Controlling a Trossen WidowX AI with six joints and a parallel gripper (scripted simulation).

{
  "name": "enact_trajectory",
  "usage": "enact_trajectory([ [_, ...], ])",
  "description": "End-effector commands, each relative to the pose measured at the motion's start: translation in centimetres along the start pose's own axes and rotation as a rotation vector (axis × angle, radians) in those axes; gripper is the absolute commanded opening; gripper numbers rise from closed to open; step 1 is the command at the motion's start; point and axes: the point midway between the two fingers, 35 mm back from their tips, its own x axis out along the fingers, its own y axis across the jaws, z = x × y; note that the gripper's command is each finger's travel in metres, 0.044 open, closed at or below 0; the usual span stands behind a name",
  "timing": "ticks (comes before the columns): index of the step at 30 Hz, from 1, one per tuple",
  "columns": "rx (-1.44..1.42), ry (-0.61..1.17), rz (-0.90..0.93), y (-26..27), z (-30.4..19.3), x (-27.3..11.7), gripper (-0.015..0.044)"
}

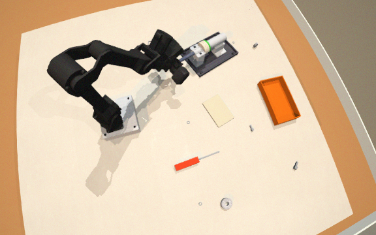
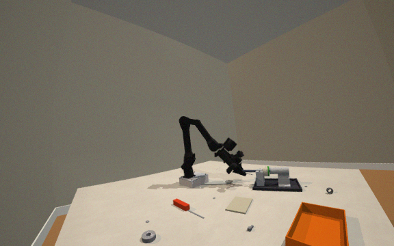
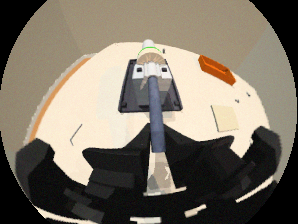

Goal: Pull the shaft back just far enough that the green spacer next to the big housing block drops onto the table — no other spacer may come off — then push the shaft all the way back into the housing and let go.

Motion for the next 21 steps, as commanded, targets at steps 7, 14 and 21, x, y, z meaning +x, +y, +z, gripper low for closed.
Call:
enact_trajectory([
  [7, 0.004, -0.001, -0.004, -0.06, -0.08, -0.11, 0.0],
  [14, 0.004, -0.001, -0.004, -0.06, -0.14, -0.16, 0.0],
  [21, 0.004, -0.001, -0.004, -0.05, -0.19, -0.21, 0.0],
])
